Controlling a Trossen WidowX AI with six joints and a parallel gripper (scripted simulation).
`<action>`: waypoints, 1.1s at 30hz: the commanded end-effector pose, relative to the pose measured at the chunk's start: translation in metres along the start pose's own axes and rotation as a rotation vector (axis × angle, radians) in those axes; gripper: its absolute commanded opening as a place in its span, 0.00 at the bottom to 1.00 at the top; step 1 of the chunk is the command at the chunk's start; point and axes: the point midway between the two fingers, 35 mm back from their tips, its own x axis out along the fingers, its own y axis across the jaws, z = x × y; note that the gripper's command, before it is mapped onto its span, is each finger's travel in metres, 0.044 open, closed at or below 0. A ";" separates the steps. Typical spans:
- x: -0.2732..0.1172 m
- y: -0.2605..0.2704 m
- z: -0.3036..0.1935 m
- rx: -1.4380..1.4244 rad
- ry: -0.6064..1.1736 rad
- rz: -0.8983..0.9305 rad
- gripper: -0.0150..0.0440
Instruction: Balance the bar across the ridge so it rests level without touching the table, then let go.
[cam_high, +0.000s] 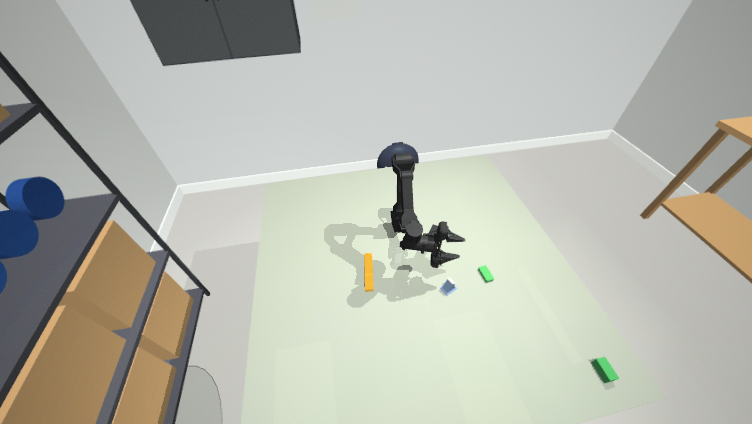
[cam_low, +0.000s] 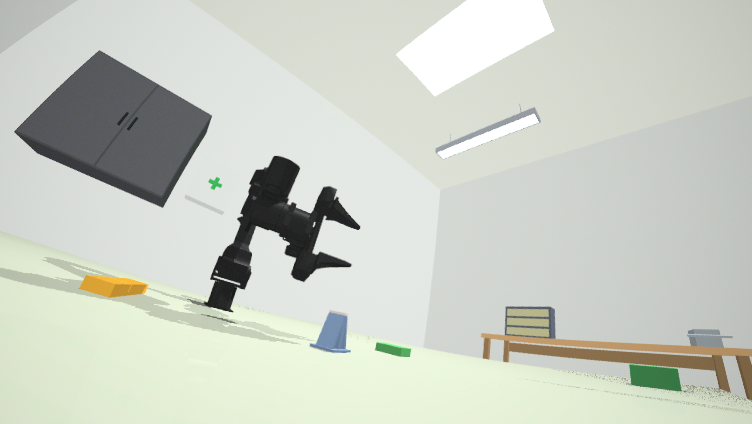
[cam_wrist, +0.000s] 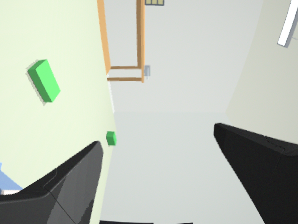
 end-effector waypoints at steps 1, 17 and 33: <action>0.000 0.000 -0.001 0.007 0.005 0.002 0.89; -0.048 0.042 -0.086 0.678 0.446 0.169 0.79; -0.131 0.089 -0.122 1.336 0.958 0.263 0.79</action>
